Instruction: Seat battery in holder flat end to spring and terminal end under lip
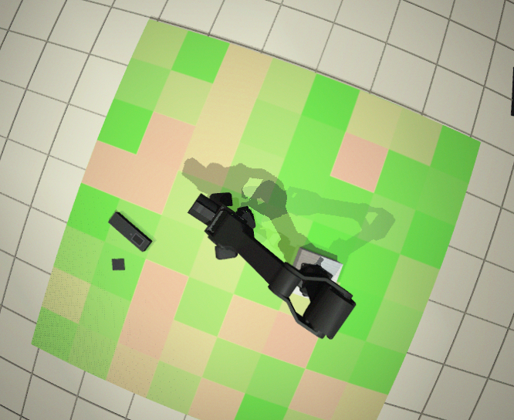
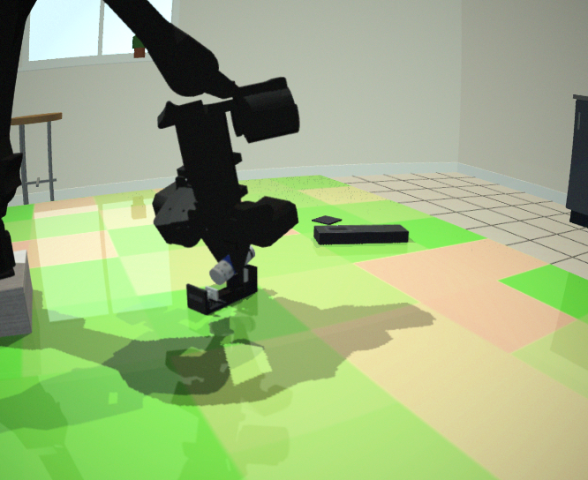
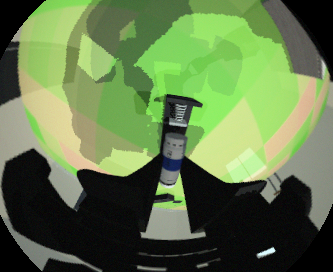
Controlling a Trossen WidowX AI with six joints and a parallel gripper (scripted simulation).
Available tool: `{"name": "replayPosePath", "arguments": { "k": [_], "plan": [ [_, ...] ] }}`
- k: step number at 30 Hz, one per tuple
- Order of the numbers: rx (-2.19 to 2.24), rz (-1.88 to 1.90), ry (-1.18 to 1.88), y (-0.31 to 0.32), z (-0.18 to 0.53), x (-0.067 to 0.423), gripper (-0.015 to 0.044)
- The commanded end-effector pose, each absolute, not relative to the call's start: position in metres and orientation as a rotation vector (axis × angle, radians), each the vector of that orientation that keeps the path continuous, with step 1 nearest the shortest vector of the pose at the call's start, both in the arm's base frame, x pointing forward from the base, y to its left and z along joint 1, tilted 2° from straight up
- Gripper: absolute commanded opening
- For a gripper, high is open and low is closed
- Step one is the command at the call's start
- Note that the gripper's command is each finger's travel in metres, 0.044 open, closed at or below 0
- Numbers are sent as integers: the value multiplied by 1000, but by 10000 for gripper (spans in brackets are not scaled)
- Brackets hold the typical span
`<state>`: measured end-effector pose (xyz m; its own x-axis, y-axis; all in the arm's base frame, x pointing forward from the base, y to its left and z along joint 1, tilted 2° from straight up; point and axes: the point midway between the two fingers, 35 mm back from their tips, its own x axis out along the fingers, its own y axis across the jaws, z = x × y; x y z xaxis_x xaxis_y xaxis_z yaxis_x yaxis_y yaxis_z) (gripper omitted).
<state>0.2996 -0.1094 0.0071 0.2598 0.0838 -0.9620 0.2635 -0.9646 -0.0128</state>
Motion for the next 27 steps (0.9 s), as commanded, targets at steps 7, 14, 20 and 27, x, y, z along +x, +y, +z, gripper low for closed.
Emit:
{"name": "replayPosePath", "arguments": {
  "k": [7, 14, 20, 27],
  "plan": [
    [2448, -1700, 350, -109, 1, 296, 76],
    [2497, -1637, 357, -110, -2, 294, 76],
    [2538, -1580, 366, -111, -5, 291, 76],
    [2563, -1541, 371, -111, -7, 289, 76]
  ]
}}
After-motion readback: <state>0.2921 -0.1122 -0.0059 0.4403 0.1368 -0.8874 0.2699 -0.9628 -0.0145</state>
